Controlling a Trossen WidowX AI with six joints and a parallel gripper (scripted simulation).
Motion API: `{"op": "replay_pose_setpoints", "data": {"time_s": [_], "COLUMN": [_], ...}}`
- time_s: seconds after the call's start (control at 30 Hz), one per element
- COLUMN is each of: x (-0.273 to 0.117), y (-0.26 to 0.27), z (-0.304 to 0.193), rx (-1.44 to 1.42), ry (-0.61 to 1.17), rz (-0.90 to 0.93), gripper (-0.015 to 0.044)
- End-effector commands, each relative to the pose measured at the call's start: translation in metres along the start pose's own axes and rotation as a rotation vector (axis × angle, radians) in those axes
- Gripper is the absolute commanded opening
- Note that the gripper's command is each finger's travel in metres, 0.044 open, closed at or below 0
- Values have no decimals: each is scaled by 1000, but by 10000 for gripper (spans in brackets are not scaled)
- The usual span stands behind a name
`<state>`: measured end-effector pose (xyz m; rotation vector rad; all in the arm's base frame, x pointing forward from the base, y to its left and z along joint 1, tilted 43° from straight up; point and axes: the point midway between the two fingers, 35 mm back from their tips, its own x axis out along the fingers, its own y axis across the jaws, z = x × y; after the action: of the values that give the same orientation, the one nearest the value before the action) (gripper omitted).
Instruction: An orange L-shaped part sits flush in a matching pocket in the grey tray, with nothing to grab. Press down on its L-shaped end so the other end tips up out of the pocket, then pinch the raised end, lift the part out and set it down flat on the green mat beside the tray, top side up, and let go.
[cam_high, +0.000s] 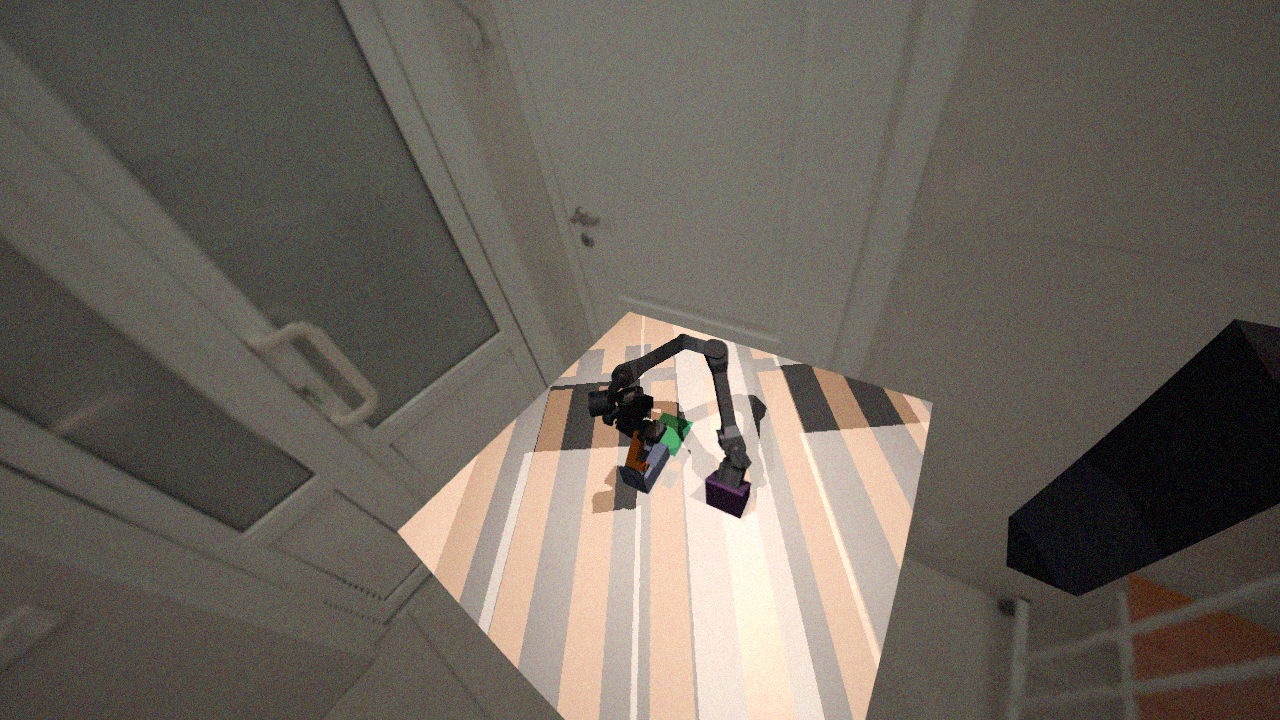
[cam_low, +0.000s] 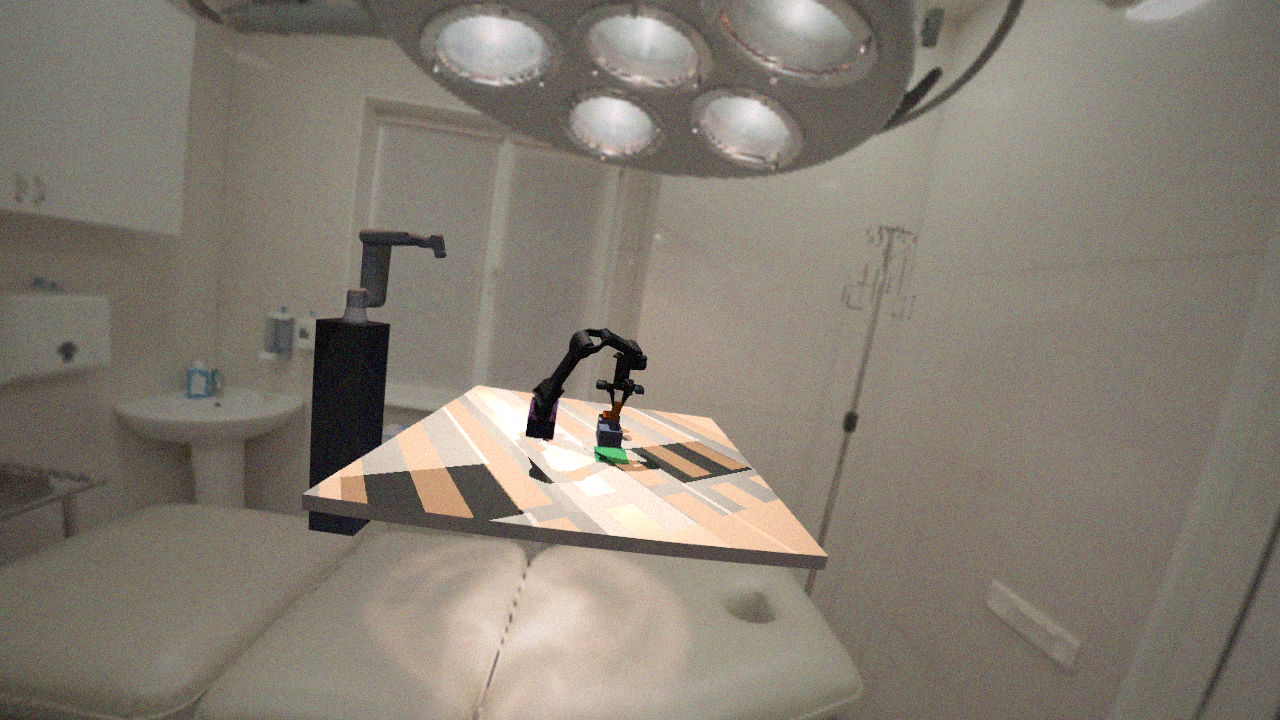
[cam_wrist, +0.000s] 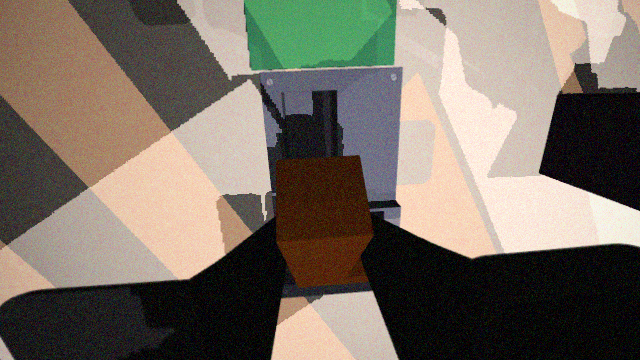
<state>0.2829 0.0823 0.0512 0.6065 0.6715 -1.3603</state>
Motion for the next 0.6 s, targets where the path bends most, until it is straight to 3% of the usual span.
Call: {"op": "replay_pose_setpoints", "data": {"time_s": [0.0,0.33,0.57], "x": [-8,-12,-9], "y": [0,0,-2], "z": [-1,2,31], "rx": [5,5,4], "ry": [7,7,5], "rz": [0,-1,-1], "gripper": [0,0,0]}}
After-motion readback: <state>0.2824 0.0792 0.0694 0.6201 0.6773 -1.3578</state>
